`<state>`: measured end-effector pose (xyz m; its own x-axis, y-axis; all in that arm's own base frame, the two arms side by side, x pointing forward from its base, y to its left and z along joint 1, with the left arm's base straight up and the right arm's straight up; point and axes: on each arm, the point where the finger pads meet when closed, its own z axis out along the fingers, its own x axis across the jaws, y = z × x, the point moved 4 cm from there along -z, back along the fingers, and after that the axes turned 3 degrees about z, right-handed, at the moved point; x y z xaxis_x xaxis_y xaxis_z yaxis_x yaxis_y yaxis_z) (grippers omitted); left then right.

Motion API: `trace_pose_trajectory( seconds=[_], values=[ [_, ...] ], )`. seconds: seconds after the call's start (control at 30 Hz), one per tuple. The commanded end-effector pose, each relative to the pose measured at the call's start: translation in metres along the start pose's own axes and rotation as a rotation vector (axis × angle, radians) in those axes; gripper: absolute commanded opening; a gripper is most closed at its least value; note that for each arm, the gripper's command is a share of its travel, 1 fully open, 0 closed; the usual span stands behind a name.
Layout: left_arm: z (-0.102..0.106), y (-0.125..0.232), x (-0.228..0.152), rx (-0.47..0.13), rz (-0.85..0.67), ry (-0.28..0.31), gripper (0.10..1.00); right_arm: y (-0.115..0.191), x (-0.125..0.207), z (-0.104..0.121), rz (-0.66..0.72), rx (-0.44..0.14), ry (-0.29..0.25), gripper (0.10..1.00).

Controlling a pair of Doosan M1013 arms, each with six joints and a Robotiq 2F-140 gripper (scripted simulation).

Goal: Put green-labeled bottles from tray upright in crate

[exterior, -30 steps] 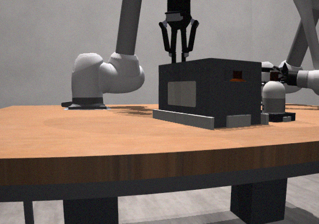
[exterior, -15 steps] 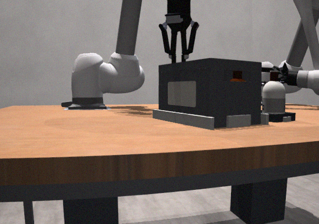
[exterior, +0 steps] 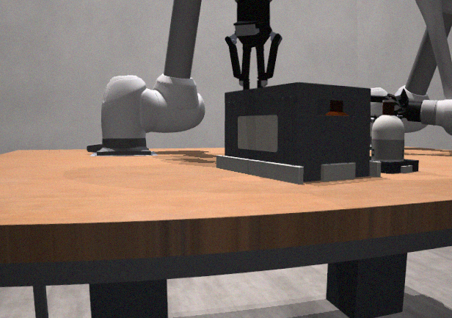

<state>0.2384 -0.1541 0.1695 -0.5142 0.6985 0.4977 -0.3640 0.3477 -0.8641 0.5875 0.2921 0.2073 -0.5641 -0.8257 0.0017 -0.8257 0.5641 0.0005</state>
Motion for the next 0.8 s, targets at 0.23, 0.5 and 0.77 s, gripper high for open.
trace_pose_trajectory(
  seconds=[0.23, 0.5, 0.77],
  values=[
    [0.0000, -0.0002, 0.0001, 0.000, 0.000, 0.000, 1.000, -0.0002, -0.0004, 0.0012, 0.000, 0.000, -0.002, 0.099],
    [0.0000, -0.0002, 0.0001, 0.000, 0.000, 0.000, 1.000, -0.0002, -0.0004, 0.0018, 0.000, 0.000, -0.002, 0.099],
    [0.0000, -0.0002, 0.0001, 0.000, 0.000, 0.000, 1.000, -0.0002, -0.0004, 0.0019, 0.000, 0.000, -0.002, 0.099]
  ],
)
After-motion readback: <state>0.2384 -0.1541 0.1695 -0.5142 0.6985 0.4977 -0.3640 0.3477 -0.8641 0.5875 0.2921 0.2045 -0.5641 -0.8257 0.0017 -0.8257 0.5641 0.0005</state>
